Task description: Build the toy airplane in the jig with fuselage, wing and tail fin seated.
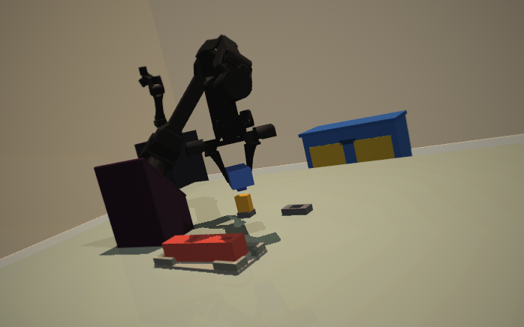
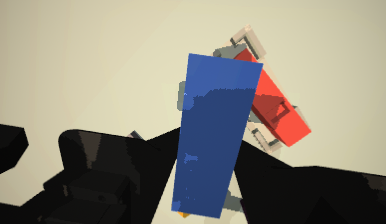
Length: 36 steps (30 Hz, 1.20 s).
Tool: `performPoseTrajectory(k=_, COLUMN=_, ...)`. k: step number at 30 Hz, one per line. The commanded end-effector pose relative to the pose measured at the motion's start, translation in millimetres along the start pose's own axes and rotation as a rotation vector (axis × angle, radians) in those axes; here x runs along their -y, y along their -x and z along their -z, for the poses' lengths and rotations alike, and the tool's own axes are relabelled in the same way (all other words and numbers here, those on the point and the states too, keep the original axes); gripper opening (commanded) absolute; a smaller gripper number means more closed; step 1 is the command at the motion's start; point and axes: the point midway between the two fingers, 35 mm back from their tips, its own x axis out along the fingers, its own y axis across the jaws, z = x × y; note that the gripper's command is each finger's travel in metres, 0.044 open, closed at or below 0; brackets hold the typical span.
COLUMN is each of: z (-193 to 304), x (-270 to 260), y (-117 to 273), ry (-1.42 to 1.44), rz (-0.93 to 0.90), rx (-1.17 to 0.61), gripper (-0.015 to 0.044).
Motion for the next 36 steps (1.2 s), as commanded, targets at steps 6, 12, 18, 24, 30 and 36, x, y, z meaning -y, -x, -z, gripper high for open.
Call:
performPoseTrajectory(k=6, z=-9, x=32, y=-8, ry=-0.166, rz=0.008, rx=-0.011, gripper=0.0)
performPoseTrajectory(k=12, z=-14, x=51, y=-13, ry=-0.264, rz=0.008, rx=-0.014, gripper=0.0)
performPoseTrajectory(k=18, z=-18, x=69, y=-18, ry=-0.363, rz=0.008, rx=-0.019, gripper=0.0)
performPoseTrajectory(k=24, z=-20, x=88, y=-23, ry=-0.467, rz=0.007, rx=-0.025, gripper=0.0)
performPoseTrajectory(k=30, z=-20, x=107, y=-29, ry=-0.571, rz=0.006, rx=-0.034, gripper=0.0)
performPoseTrajectory(k=36, z=-19, x=125, y=-35, ry=-0.671, rz=0.005, rx=-0.043, gripper=0.0)
